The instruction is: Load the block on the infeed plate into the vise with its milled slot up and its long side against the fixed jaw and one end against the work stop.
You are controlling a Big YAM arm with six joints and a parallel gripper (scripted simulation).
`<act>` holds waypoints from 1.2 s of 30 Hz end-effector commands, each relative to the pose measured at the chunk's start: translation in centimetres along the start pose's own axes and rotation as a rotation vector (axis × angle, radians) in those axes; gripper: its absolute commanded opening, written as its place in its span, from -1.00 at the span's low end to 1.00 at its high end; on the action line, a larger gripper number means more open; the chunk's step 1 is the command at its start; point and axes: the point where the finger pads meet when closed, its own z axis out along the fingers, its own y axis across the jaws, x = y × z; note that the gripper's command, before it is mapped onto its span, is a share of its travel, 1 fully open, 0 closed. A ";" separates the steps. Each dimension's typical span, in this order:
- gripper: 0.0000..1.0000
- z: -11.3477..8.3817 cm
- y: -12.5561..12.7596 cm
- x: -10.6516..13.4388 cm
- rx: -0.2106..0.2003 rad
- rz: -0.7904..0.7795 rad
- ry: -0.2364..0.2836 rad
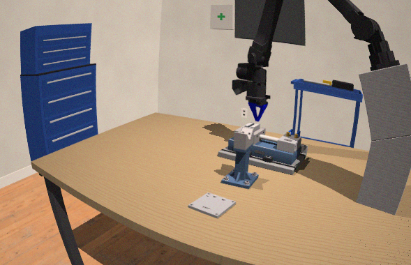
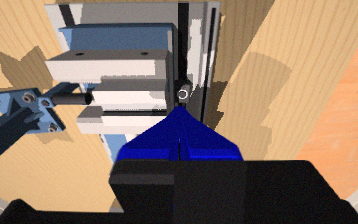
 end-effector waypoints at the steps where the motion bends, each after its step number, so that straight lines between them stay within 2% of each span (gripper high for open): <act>1: -1.00 -0.8 0.1 -1.2 0.008 -0.002 -0.034; 22: -1.00 -0.7 0.2 -1.2 0.007 -0.002 -0.033; 36: -1.00 0.4 0.3 -0.8 0.003 -0.001 -0.018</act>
